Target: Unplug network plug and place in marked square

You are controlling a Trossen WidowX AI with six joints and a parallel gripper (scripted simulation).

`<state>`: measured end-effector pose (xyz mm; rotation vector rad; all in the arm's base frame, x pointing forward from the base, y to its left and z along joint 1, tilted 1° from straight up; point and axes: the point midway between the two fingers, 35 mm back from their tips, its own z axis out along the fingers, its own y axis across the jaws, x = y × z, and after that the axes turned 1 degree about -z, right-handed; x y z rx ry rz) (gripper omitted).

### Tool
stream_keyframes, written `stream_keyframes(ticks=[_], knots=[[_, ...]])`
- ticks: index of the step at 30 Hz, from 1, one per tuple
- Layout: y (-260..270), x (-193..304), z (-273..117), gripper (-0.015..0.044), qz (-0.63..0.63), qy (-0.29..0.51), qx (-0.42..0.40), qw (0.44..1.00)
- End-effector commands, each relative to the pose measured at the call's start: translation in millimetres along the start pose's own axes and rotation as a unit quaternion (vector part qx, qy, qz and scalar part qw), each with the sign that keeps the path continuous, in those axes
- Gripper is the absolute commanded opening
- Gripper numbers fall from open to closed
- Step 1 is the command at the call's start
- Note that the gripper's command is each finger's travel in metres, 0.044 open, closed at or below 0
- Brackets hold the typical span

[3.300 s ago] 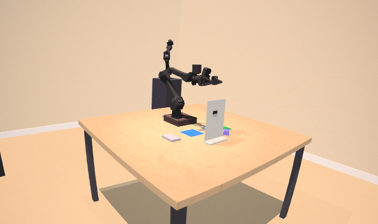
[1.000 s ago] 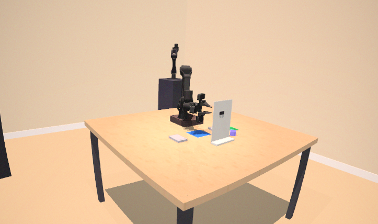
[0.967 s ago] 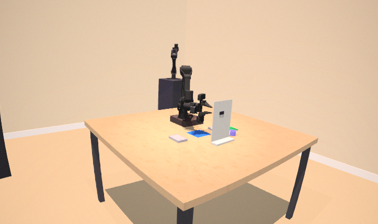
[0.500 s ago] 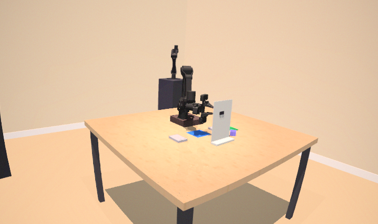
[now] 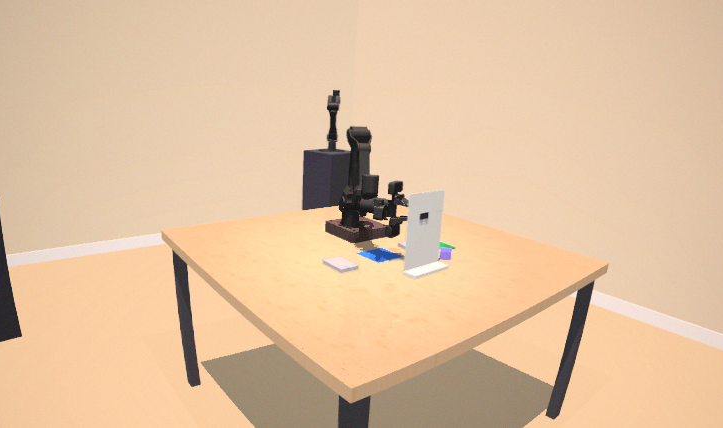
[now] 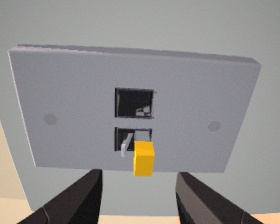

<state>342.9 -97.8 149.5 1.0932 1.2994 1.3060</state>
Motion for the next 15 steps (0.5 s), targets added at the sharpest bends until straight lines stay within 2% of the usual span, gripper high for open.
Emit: stream_keyframes(ticks=[1,12,13,15], knots=[[0.5,-2.0,6.4,0.0156,-0.002,-0.001,-0.001,1.000],[0.3,-4.9,21.7,0.0156,-0.002,-0.002,-0.002,1.000],[0.3,-4.9,21.7,0.0130,-0.002,-0.002,-0.002,1.000],[0.3,-4.9,21.7,0.0116,-0.002,-0.002,-0.002,1.000]])
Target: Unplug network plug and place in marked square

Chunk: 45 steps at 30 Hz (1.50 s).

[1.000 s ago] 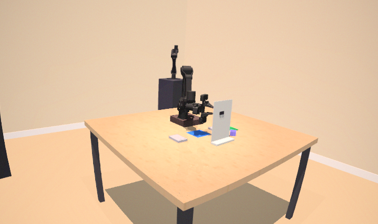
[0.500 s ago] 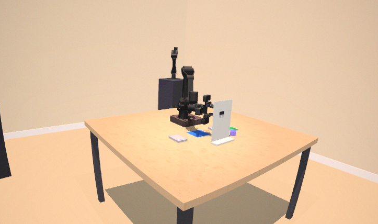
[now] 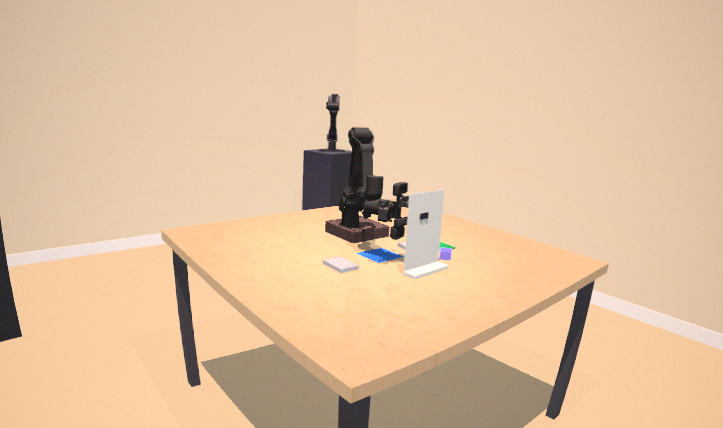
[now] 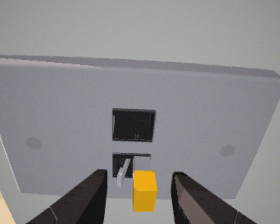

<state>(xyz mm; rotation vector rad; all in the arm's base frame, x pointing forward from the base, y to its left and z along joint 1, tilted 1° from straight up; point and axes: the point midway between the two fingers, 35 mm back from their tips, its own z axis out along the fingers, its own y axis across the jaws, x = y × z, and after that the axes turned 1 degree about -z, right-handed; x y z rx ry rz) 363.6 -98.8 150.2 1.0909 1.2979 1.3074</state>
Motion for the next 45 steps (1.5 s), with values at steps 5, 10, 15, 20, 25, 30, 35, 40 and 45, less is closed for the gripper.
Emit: stream_keyframes(ticks=[5,10,15,20,25,30,35,40,45], knots=[[0.3,-1.0,1.3,0.0083,-0.002,-0.002,0.000,1.000],[0.3,-1.0,1.3,0.0050,-0.002,-0.002,0.000,1.000],[0.3,-1.0,1.3,0.0016,-0.002,-0.002,0.000,1.000],[0.3,-1.0,1.3,0.0000,-0.002,-0.002,0.000,1.000],[0.3,-0.3,-0.6,0.0000,-0.002,-0.002,0.000,1.000],[0.2,0.6,-3.7,0.0000,-0.002,-0.002,0.000,1.000],[0.1,1.4,-6.9,0.0000,-0.001,-0.002,0.000,1.000],[0.0,2.2,-10.0,0.0000,-0.001,-0.002,0.000,1.000],[-0.1,3.0,-13.2,0.0000,-0.001,-0.002,0.000,1.000]])
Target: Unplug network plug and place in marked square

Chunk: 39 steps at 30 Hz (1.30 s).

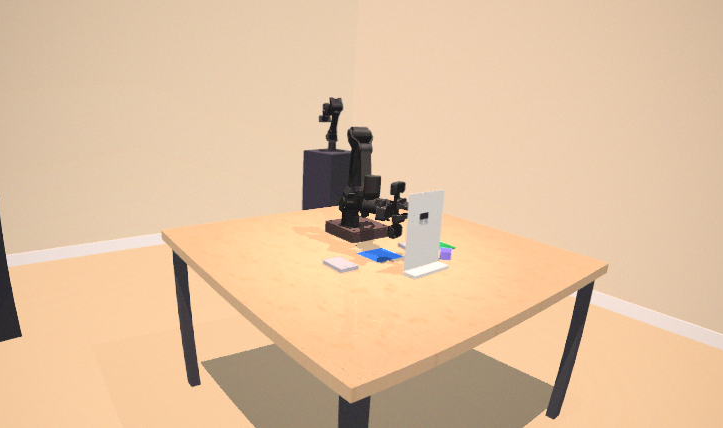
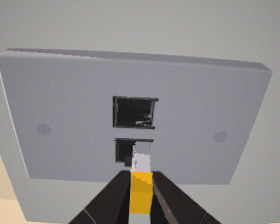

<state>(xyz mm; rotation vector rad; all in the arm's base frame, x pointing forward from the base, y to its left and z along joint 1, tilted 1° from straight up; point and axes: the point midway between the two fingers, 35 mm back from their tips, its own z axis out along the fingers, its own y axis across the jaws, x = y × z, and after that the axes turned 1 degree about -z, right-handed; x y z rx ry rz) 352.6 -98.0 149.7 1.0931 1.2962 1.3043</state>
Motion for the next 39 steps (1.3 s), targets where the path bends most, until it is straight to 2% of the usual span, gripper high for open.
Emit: stream_keyframes(ticks=[1,39], knots=[[0.0,0.8,-3.1,0.0000,-0.001,0.000,0.000,1.000],[-0.6,5.3,-28.3,0.0000,-0.001,0.000,0.001,1.000]])
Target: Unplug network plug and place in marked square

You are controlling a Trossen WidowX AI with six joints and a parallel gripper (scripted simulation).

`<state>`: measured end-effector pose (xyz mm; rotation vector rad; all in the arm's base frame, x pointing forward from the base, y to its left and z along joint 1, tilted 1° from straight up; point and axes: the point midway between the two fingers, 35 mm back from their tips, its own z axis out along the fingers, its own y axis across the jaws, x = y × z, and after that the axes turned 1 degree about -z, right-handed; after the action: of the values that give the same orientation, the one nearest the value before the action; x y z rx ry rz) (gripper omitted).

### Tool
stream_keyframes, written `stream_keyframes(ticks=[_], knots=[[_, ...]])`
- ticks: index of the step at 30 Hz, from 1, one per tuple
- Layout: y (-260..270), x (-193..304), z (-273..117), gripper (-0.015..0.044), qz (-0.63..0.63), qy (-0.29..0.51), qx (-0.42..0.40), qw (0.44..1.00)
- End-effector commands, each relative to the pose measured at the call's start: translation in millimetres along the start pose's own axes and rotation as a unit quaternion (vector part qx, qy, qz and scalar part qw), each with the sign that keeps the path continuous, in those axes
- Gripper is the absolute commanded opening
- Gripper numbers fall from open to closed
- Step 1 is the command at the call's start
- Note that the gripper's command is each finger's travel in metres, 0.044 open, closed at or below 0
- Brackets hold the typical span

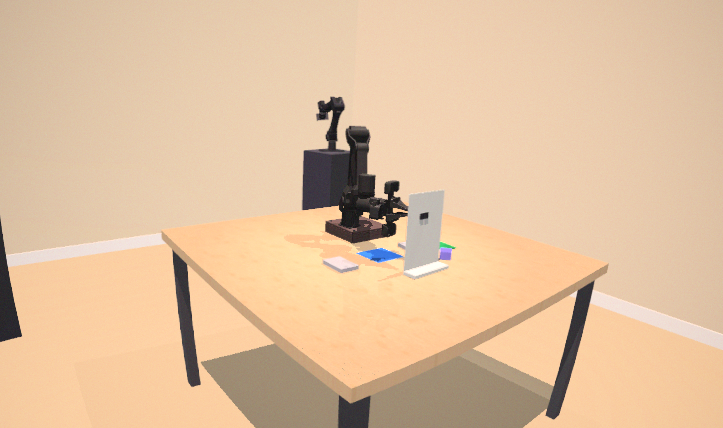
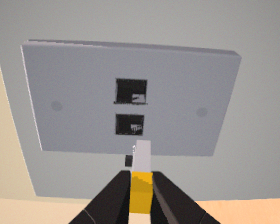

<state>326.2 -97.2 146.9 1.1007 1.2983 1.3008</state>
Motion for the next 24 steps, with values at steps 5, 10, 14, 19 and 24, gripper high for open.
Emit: stream_keyframes(ticks=[5,10,14,19,24], knots=[[1.1,1.5,-5.6,0.0000,-0.002,0.001,-0.002,1.000],[1.0,2.1,-9.2,0.0000,-0.002,0.001,-0.002,1.000],[0.9,2.7,-12.2,0.0000,-0.002,0.001,-0.001,1.000],[0.8,3.3,-15.8,0.0000,-0.002,0.001,-0.001,1.000],[0.7,3.9,-19.5,0.0000,-0.002,0.001,-0.001,1.000]])
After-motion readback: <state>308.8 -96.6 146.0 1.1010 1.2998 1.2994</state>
